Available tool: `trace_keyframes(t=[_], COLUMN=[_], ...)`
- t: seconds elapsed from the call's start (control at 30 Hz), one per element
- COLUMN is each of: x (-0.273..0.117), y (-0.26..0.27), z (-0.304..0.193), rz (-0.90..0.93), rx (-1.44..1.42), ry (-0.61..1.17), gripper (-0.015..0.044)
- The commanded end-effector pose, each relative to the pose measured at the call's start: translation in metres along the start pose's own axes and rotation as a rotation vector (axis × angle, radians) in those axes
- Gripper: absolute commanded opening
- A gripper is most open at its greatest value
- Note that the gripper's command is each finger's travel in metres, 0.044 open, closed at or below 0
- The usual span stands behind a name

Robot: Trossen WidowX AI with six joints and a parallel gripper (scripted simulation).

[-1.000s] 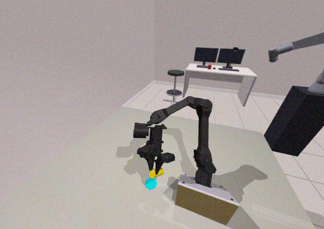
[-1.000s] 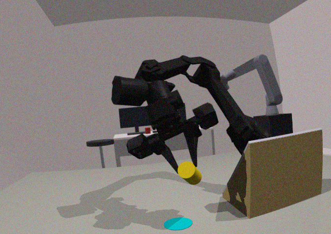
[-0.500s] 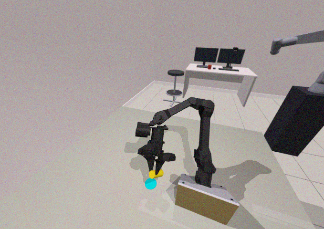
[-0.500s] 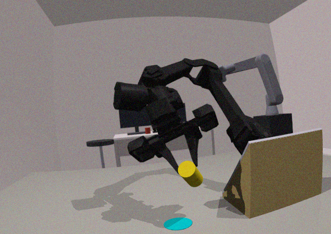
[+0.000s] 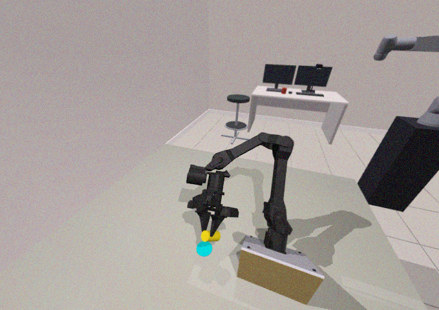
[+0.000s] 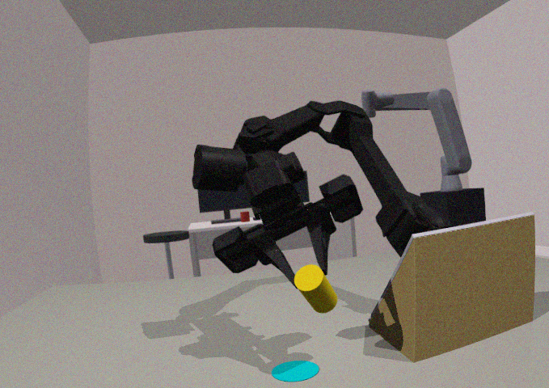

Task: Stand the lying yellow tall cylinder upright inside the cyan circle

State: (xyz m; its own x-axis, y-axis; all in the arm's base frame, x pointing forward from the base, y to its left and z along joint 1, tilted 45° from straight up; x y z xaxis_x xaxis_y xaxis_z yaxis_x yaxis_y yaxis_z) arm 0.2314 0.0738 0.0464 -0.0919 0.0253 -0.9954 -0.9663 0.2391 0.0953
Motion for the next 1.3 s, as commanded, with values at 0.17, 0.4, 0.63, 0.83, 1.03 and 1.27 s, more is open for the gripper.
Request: trace_keyframes(t=[0.17,0.4,0.63,0.83,1.03,1.27], x=[0.0,-0.0008,-0.0019,-0.0029,-0.0041,-0.0056], y=[0.0006,0.0004,0.0002,0.0,-0.0001,-0.0004], z=[-0.002,-0.003,-0.004,-0.0049,-0.0058,-0.0068], rz=[-0.008,-0.02,-0.034,-0.049,-0.066,-0.087], rx=[-0.012,-0.023,-0.035,-0.047,-0.059,-0.074], ry=[-0.07,-0.12,-0.169,-0.211,-0.252,-0.298], gripper=[0.0105,0.0105,0.0105,0.0105,0.0105,0.0105])
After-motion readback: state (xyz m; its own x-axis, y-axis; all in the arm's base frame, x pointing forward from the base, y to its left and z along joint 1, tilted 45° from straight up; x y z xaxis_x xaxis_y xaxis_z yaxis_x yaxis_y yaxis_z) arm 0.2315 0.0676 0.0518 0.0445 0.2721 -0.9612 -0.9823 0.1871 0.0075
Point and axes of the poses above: the point midway between the two fingers, 35 mm back from their tips, its own x axis out along the fingers, its own y axis across the jaws, z = x × y, the point moved 2 cm from there along -x, back along the fingers, and after that the axes turned 12 degrees about -x, right-handed, at the moved point
